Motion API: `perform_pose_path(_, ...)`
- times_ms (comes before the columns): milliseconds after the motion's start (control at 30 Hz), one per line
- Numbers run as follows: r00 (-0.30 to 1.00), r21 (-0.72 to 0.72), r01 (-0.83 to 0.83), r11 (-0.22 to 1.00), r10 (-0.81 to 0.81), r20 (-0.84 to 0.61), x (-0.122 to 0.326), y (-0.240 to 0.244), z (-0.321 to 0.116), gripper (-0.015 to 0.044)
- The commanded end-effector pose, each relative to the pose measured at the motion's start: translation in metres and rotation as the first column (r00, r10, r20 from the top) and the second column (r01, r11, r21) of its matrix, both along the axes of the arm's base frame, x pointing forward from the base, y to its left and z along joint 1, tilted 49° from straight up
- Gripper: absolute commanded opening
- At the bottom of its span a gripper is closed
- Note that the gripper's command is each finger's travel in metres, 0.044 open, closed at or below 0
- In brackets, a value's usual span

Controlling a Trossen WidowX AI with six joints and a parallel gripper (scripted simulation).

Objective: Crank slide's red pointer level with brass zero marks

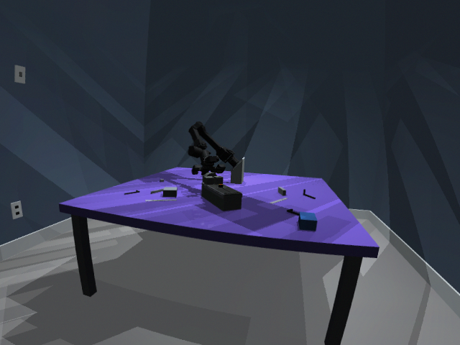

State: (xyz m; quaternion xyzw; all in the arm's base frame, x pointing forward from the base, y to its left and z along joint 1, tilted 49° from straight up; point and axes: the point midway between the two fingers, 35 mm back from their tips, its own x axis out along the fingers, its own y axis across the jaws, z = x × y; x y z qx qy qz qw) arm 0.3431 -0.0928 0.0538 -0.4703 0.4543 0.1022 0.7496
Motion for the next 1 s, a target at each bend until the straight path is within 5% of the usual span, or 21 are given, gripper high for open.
perform_pose_path(0,1.000,0.002,-0.001,1.000,0.001,0.002,0.000,0.003,0.003,0.0000)
perform_pose_path(967,1.000,0.003,-0.001,1.000,0.001,0.002,0.004,0.011,0.018,0.0000)
